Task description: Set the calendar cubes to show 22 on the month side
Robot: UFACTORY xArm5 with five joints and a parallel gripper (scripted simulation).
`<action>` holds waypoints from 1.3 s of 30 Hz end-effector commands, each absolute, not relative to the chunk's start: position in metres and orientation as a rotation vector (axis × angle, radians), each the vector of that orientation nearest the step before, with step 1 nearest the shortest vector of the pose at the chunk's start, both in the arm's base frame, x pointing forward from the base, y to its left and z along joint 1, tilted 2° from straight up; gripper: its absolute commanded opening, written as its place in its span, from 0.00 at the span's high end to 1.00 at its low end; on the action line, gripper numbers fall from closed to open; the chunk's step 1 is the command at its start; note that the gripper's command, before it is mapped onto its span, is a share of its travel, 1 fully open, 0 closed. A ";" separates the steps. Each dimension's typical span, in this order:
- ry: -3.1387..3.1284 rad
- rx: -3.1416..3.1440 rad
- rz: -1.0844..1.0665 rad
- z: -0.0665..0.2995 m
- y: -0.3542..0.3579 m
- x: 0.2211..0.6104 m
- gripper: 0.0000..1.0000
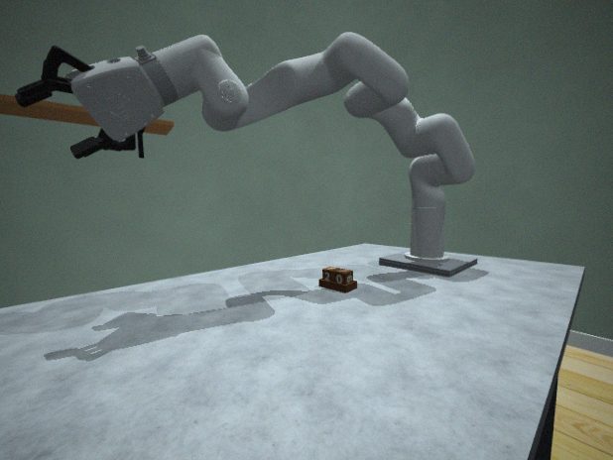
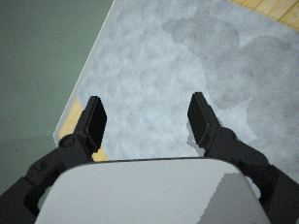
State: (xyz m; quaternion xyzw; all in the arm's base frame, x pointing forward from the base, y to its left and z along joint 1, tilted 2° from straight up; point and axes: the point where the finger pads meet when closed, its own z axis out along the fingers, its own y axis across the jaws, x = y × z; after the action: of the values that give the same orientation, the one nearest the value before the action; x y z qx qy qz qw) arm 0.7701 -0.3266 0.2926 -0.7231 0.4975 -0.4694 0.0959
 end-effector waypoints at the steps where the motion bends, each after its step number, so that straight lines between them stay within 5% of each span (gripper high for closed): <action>1: 1.537 -2.151 -1.285 0.287 -0.308 0.744 0.00; 9: 1.740 -2.181 -0.934 0.250 -0.257 0.666 0.00; 12: 1.740 -2.181 -0.934 0.250 -0.257 0.666 0.00; 14: 1.844 -2.187 -0.756 0.229 -0.229 0.616 0.00; 19: 1.895 -2.188 -0.669 0.218 -0.215 0.590 0.00; 22: 1.991 -2.186 -0.505 0.197 -0.189 0.535 0.00; 24: 1.991 -2.186 -0.505 0.197 -0.189 0.535 0.00; 39: 2.268 -2.155 -0.036 0.134 -0.113 0.359 0.00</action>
State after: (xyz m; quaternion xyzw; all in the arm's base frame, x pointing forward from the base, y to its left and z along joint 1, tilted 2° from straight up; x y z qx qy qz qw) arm 0.3933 -0.1273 0.1400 -0.6971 0.7160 -0.0337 0.0178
